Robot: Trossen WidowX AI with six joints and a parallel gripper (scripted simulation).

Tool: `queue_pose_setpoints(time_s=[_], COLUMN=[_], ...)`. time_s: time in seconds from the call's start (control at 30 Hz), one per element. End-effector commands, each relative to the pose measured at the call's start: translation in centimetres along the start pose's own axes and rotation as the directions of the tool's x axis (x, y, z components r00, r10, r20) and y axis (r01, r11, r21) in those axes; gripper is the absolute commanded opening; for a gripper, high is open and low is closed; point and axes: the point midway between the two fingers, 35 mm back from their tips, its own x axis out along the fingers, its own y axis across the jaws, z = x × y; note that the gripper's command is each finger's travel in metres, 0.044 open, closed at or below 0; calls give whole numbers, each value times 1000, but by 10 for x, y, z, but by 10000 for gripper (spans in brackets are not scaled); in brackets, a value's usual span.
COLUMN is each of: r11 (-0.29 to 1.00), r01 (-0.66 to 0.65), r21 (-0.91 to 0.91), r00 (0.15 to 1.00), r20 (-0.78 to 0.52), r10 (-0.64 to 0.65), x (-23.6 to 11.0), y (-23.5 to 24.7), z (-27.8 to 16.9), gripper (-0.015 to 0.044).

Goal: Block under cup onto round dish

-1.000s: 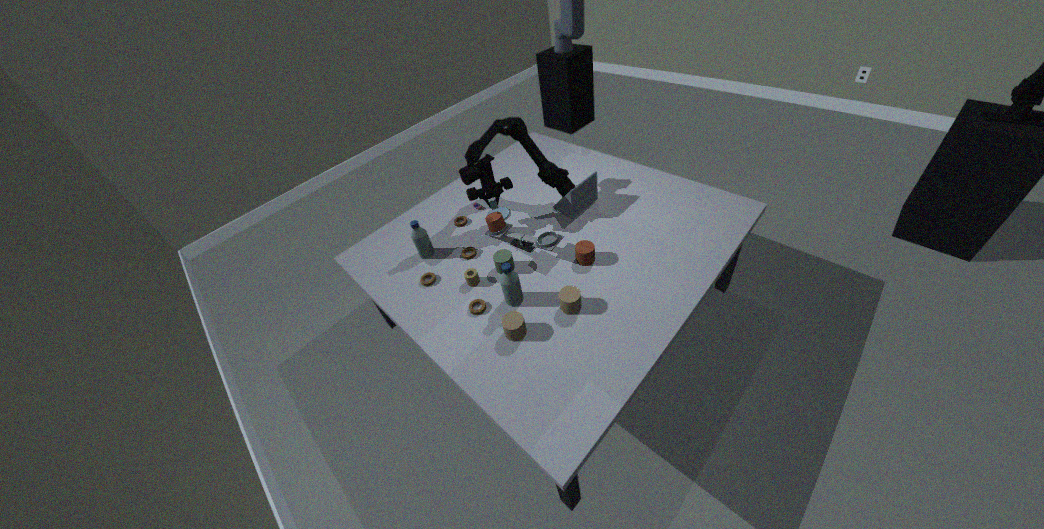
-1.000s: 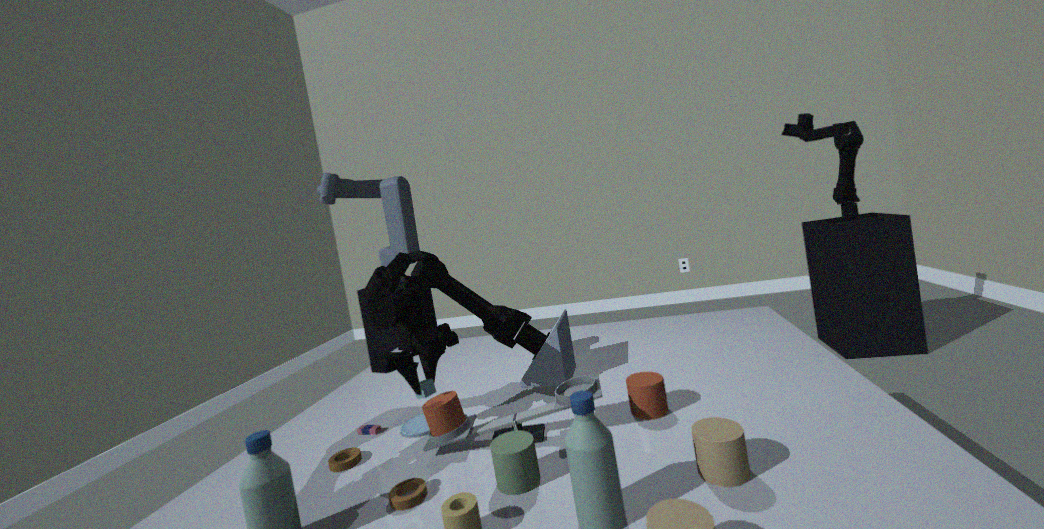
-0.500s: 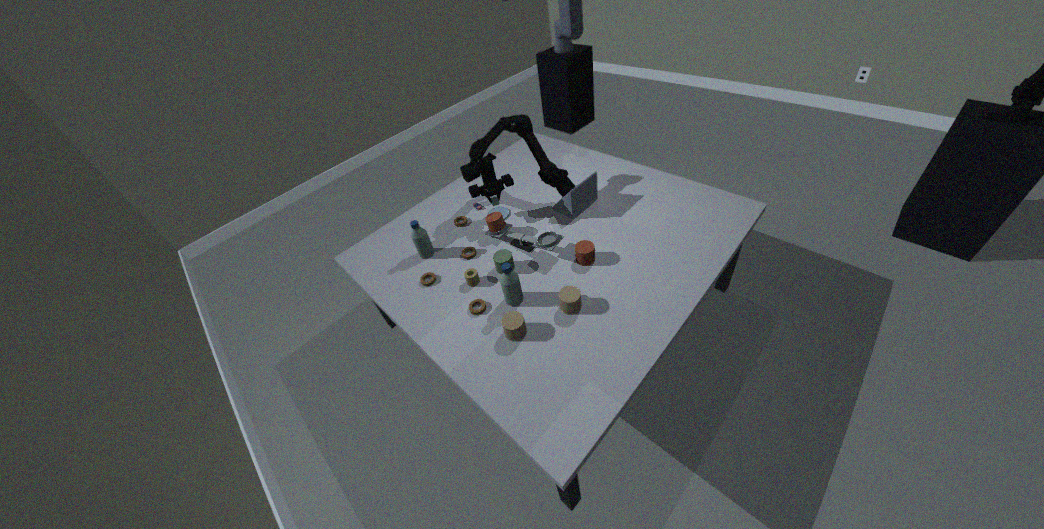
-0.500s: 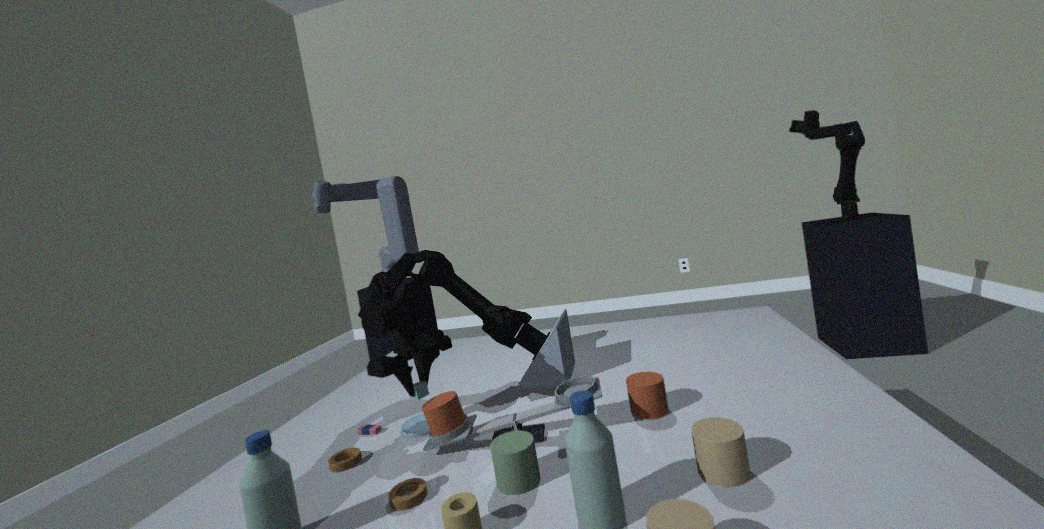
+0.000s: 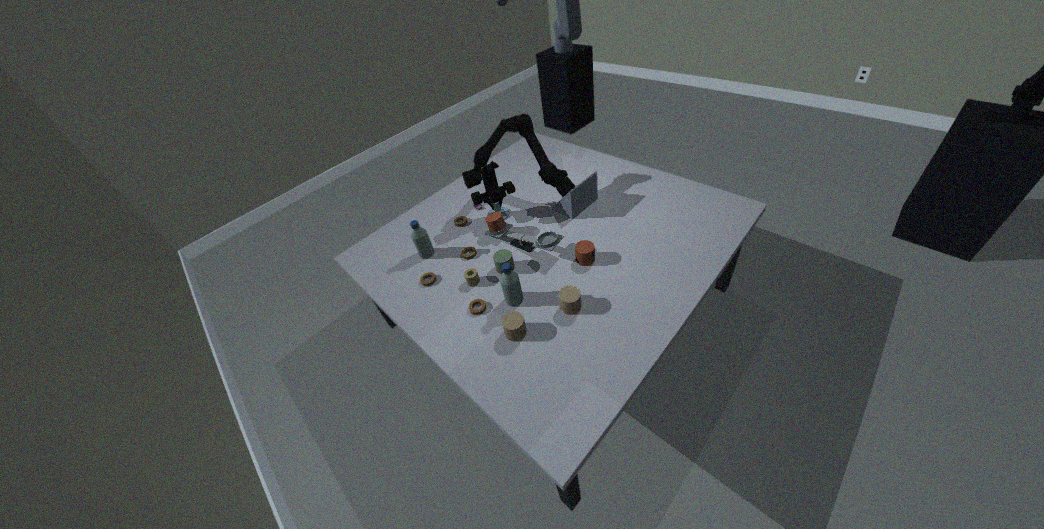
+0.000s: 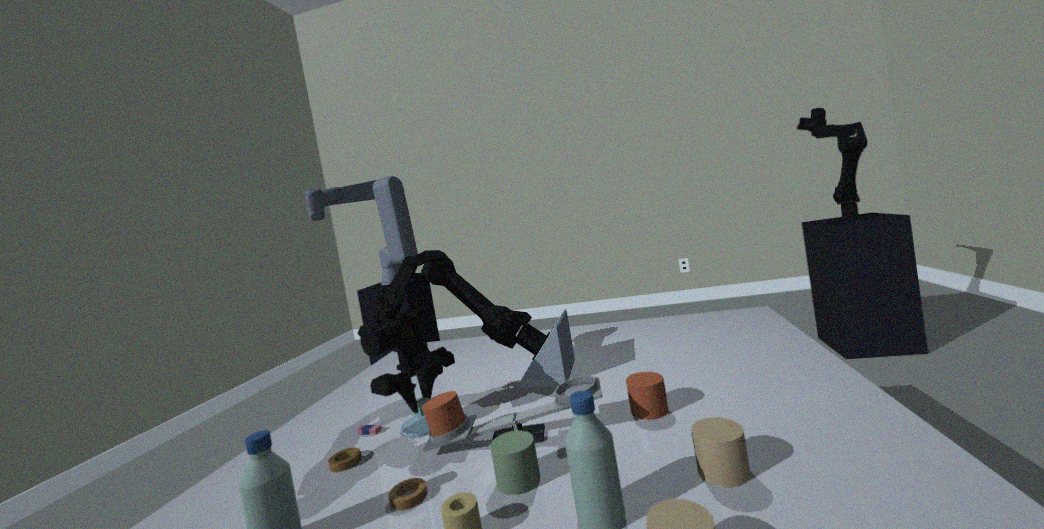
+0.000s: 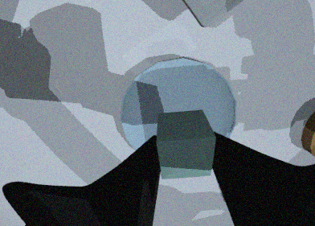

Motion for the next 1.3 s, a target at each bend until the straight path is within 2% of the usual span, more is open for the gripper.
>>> queue_pose_setpoints(time_s=[0.0, 0.5, 1.07, 1.27], r11=[1000, 1000, 1000, 1000], r01=[4, 5, 5, 2], r21=[-6, -6, 2, -6], r00=[1000, 1000, 1000, 1000], r20=[4, 3, 2, 7], r10=[-4, -5, -5, -2], x=[4, 23, 13, -37], y=[0, 0, -1, 0], z=[1, 1, 0, 1], gripper=[0, 0, 440, 440])
